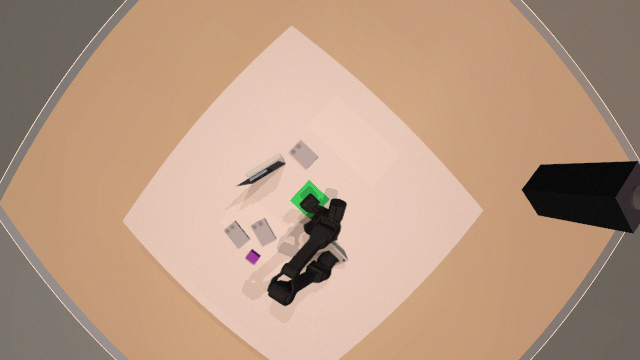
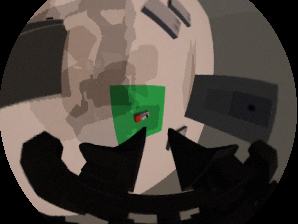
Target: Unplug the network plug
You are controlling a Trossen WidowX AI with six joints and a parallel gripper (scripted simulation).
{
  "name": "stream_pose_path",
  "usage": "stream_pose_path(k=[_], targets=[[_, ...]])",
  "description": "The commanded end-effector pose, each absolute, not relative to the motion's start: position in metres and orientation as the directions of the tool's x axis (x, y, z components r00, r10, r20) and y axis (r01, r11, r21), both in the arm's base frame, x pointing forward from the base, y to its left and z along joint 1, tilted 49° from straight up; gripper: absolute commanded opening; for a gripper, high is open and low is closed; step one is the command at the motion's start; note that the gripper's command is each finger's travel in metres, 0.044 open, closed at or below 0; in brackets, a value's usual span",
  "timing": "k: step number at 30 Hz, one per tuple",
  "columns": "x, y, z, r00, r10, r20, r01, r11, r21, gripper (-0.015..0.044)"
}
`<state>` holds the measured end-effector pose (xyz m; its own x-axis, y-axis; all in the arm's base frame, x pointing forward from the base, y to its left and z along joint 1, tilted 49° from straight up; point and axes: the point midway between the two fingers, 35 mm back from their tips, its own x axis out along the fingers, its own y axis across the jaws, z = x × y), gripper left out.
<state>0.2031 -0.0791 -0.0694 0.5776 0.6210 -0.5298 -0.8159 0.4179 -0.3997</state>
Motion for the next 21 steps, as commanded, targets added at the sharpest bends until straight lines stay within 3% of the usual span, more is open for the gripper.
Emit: stream_pose_path(k=[1,21], targets=[[0.203,-0.084,-0.067,0.576,0.618,-0.535,-0.817,0.411,-0.405,0.0156],[0.202,-0.106,-0.049,0.576,0.617,-0.536,-0.817,0.411,-0.404,0.0156]])
